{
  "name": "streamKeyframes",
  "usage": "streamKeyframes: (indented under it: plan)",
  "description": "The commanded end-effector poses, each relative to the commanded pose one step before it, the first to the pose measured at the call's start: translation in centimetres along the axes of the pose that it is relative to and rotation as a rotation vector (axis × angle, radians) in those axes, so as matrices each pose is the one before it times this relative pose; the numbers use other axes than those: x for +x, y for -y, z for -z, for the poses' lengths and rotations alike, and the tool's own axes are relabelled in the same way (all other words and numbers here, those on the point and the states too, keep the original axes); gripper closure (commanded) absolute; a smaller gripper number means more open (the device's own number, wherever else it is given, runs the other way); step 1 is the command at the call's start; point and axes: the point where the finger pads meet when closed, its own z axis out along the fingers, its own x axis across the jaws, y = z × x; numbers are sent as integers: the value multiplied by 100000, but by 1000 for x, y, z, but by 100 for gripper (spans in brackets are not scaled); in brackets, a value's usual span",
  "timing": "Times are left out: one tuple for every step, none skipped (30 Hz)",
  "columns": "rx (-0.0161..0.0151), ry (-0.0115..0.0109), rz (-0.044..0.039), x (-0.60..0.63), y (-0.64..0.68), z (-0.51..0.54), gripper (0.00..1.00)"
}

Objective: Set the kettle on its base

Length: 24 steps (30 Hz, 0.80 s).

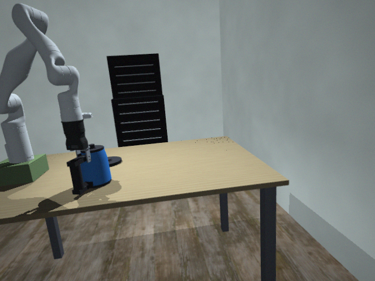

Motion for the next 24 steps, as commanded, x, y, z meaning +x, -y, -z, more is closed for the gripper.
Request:
streamKeyframes:
  plan:
    - [169,-138,-53,79,30,678,100]
    - [-44,-86,-2,27,-14,139,100]
    - [6,18,-1,-6,2,149,100]
    - [24,56,-1,-18,8,158,100]
    - [19,46,-1,-16,6,166,100]
    - [-3,1,-1,-1,-1,173,100]
    - [-4,1,-2,-2,-1,179,100]
    - [-4,1,-2,-2,-1,183,100]
    - [-3,1,-1,0,-1,185,100]
    - [0,0,0,0,0,0,100]
    - [0,0,0,0,0,0,100]
    - [-408,-865,-1,286,-135,178,100]
    - [375,810,-2,-267,123,198,100]
    - [23,58,-2,-21,8,188,100]
    - [-4,1,-2,-3,-1,185,100]
    - [-3,1,-1,0,-1,180,100]
    - [-3,1,-1,0,-1,175,100]
    - [-3,1,-1,-1,-1,169,100]
    - [-3,1,-2,-2,-1,163,100]
    - [-3,1,-2,-2,-1,155,100]
    - [-48,-99,-1,32,-16,144,100]
    - [-47,-99,-1,33,-16,133,100]
    - [-24,-48,-1,16,-8,123,100]
    - [-13,-25,-1,8,-5,112,100]
